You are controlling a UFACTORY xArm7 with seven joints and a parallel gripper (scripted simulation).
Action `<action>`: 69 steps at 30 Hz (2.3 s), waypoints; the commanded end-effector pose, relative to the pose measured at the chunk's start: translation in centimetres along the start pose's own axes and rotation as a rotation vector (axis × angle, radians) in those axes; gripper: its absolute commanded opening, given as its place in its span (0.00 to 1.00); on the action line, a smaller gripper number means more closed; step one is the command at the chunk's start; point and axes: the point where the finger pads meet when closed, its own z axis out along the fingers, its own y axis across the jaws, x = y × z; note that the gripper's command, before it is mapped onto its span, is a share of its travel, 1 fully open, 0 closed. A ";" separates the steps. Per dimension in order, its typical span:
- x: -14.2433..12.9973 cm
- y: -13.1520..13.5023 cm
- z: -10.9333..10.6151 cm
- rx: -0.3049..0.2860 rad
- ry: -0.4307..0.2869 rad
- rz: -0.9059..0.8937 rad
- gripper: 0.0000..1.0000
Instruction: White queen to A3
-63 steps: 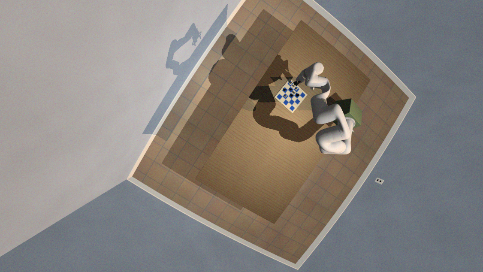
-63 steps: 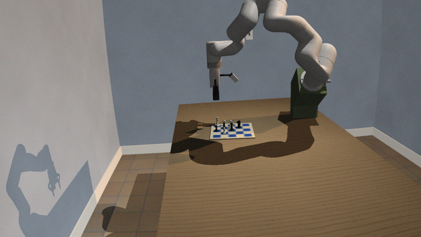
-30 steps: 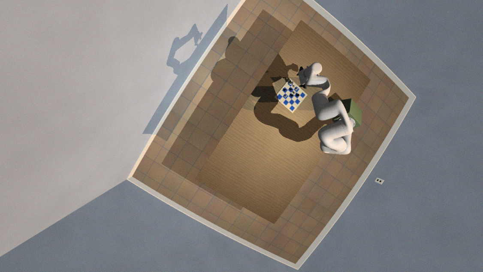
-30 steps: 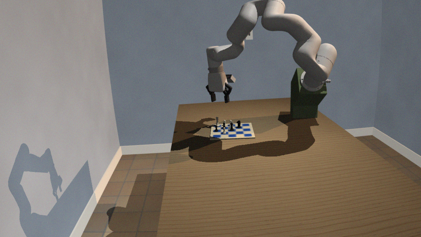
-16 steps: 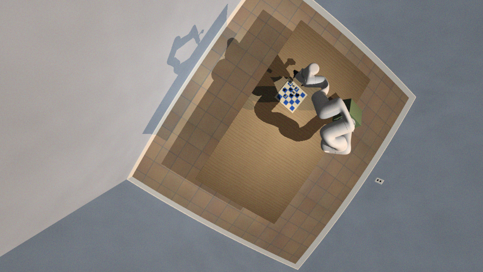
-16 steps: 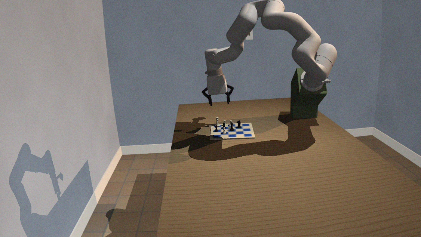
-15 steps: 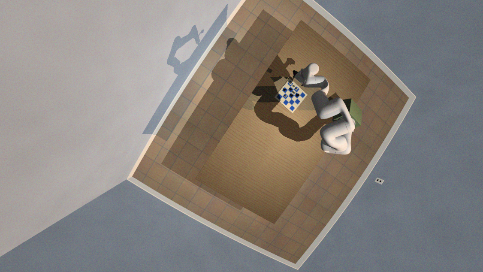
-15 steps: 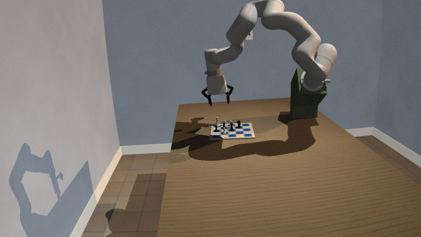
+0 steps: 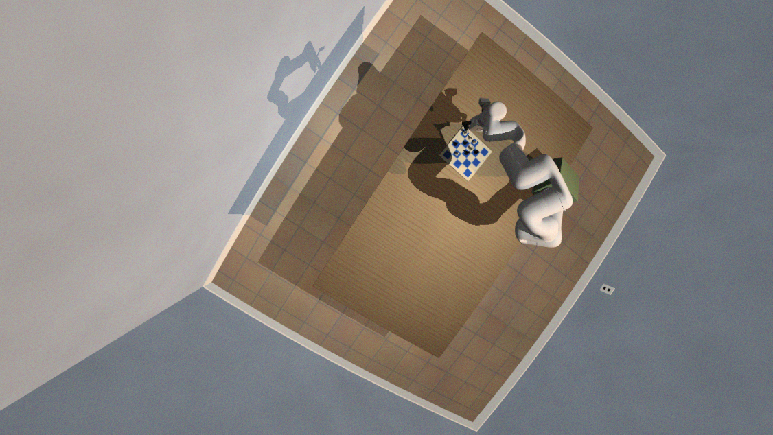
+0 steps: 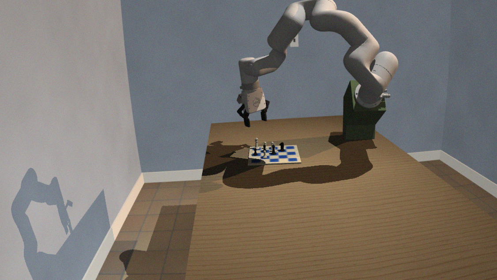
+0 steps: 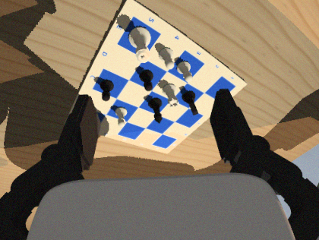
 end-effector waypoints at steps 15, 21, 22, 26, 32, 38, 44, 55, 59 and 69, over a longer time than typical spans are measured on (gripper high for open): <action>0.2 -0.2 -0.3 0.078 0.049 -0.866 0.42; 0.2 -0.2 -0.3 0.096 0.057 -0.960 0.42; 0.2 -0.2 -0.3 0.096 0.057 -0.960 0.42; 0.2 -0.2 -0.3 0.096 0.057 -0.960 0.42; 0.2 -0.2 -0.3 0.096 0.057 -0.960 0.42; 0.2 -0.2 -0.3 0.096 0.057 -0.960 0.42; 0.2 -0.2 -0.3 0.096 0.057 -0.959 0.42; 0.2 -0.3 0.3 0.095 0.056 -0.959 0.42; 0.2 -0.3 0.5 0.095 0.056 -0.959 0.42; 0.2 -0.4 1.8 0.095 0.056 -0.959 0.42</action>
